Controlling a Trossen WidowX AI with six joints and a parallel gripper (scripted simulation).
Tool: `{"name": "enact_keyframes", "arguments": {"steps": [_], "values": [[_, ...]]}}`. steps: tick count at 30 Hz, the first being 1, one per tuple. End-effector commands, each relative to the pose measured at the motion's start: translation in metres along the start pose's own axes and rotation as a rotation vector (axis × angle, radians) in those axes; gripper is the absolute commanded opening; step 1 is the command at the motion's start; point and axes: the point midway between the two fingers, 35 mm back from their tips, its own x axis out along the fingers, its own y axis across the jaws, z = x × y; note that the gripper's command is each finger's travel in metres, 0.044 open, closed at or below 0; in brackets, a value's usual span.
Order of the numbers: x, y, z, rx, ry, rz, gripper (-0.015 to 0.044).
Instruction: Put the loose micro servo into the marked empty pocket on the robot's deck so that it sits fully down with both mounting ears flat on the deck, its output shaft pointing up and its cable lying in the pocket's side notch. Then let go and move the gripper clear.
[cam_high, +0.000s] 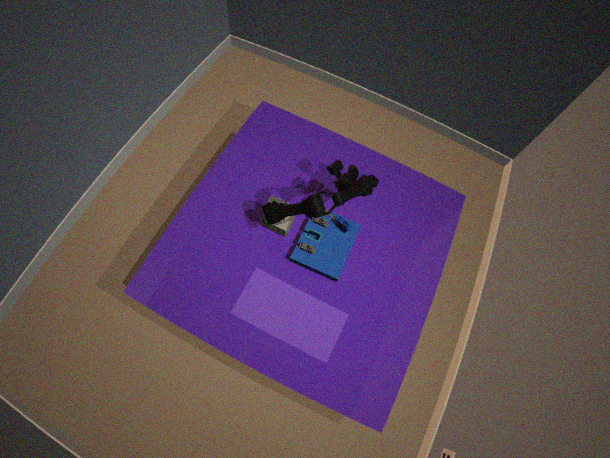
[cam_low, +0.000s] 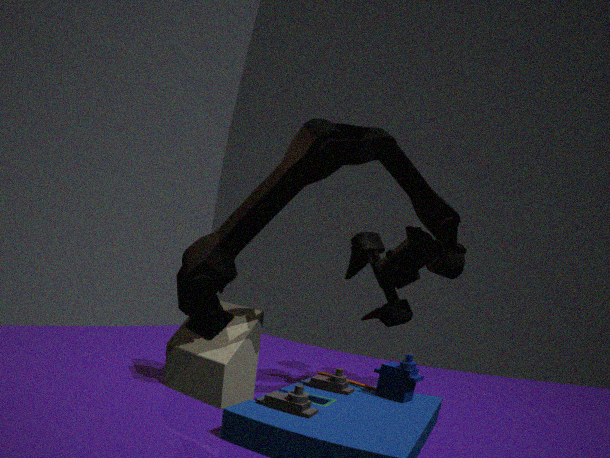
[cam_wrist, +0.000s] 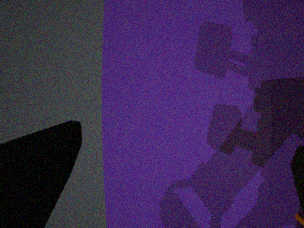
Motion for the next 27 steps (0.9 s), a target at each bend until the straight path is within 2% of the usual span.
{"name": "enact_keyframes", "arguments": {"steps": [1,14,27], "values": [[-0.003,-0.009,-0.006,0.090,0.006,-0.057,0.0440],[-0.023,-0.042,-0.022,0.429,-0.030,-0.290,0.0440],[-0.050,-0.071,-0.040,0.769,-0.144,-0.513,0.0440]]}}
